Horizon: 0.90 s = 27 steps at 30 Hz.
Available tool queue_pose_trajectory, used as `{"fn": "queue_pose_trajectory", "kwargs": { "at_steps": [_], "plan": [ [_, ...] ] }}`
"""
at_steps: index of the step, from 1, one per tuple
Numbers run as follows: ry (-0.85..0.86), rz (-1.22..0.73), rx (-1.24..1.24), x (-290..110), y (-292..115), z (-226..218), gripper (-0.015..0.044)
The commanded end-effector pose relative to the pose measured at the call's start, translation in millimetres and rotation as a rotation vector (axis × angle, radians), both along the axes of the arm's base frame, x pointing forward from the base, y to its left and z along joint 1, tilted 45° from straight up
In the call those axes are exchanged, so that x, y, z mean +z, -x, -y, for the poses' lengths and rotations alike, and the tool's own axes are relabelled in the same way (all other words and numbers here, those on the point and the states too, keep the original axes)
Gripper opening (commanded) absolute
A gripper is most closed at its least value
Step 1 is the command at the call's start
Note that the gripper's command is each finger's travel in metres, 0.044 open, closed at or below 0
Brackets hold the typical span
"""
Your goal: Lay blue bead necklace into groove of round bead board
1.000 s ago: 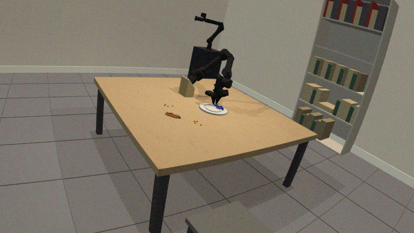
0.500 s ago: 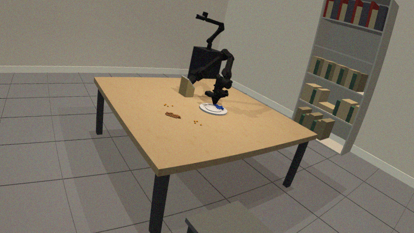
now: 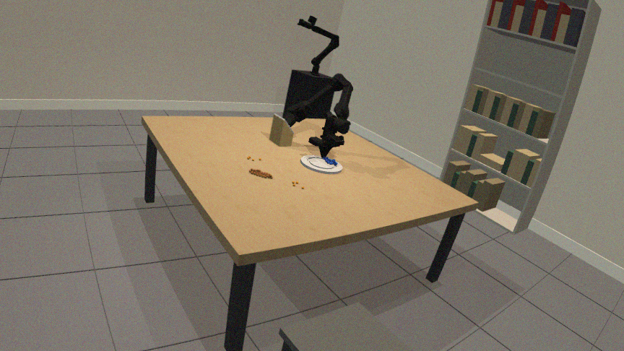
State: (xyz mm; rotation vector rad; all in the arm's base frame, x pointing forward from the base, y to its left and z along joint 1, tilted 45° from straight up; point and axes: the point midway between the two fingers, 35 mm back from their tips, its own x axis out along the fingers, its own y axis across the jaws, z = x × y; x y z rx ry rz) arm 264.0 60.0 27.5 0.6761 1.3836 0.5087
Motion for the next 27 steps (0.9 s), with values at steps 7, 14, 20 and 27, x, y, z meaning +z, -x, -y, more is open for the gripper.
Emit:
{"fn": "queue_pose_trajectory", "kwargs": {
  "at_steps": [7,14,20,27],
  "plan": [
    [0.0,0.001,0.0,0,0,0,0.0],
    [0.0,0.001,0.0,0,0,0,0.0],
    [-0.003,-0.004,-0.002,4,2,4,0.0],
    [-0.003,-0.004,-0.002,-3,0,12,0.0]
  ]
}}
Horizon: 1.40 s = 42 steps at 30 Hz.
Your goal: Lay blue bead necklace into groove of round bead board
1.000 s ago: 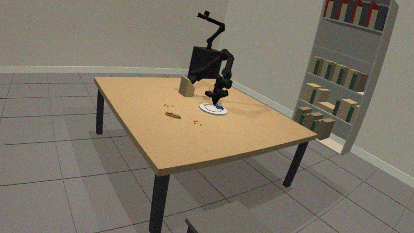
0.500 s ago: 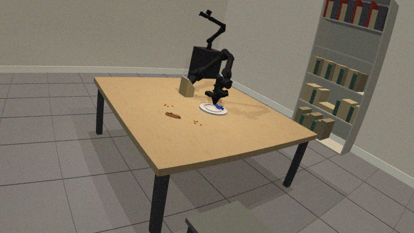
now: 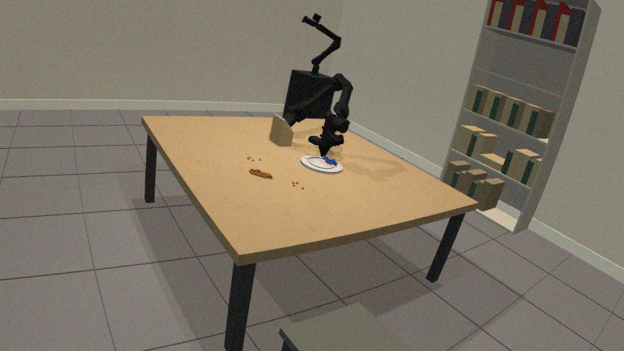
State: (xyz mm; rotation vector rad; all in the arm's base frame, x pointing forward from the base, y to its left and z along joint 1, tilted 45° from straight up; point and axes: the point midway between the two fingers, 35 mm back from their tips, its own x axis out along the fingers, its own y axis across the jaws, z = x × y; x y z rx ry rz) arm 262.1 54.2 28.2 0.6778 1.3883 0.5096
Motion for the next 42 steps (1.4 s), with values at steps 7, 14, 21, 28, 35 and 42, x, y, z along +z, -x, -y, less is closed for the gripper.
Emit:
{"fn": "queue_pose_trajectory", "kwargs": {
  "at_steps": [7,14,21,28,35,42],
  "plan": [
    [-0.001,0.0,-0.003,-5.2,-2.2,7.6,0.0],
    [-0.002,0.0,-0.003,-10.6,-3.2,2.2,0.0],
    [-0.004,0.006,-0.005,-8.1,-4.2,4.0,0.0105],
    [-0.004,0.006,-0.005,-8.1,-4.2,4.0,0.0289],
    [-0.003,0.0,-0.003,-6.2,-2.3,5.6,0.044],
    [-0.001,0.0,-0.003,-4.7,-2.0,7.0,0.044]
  ]
}}
